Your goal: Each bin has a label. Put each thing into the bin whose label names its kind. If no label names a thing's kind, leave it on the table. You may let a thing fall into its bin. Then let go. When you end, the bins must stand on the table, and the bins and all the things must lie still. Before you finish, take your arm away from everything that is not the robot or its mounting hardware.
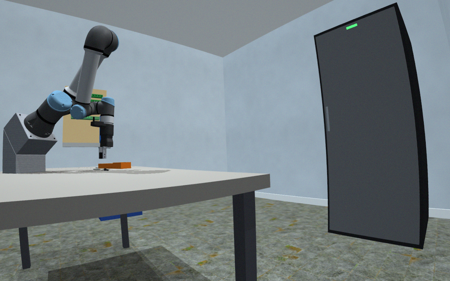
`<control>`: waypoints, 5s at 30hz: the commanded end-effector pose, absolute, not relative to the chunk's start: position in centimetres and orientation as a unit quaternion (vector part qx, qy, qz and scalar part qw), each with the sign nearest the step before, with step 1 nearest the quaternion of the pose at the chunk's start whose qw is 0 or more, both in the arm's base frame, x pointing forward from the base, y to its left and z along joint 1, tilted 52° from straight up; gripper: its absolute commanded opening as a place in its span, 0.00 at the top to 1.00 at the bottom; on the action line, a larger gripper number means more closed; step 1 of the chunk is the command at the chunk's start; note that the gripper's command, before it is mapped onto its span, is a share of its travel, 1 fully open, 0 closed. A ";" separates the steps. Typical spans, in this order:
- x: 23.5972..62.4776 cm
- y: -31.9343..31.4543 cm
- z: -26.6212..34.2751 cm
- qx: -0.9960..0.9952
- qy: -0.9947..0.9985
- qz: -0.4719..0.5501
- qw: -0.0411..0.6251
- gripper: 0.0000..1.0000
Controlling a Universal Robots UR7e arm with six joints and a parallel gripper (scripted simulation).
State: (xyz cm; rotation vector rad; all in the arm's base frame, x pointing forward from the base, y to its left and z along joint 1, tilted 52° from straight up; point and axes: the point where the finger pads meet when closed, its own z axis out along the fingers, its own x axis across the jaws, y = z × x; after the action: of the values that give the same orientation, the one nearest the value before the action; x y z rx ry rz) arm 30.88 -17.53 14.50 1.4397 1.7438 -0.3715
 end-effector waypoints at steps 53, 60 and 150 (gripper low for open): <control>30.8 -18.1 15.6 0.813 0.387 0.047 0.432 0.38; 30.8 -18.2 15.8 0.833 0.340 0.072 0.430 0.38; 32.0 -20.1 15.3 0.898 0.056 0.210 0.383 0.38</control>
State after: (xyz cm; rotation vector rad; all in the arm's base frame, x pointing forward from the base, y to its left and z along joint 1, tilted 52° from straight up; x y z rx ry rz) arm 31.46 -19.04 16.74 2.2839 0.1445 0.5400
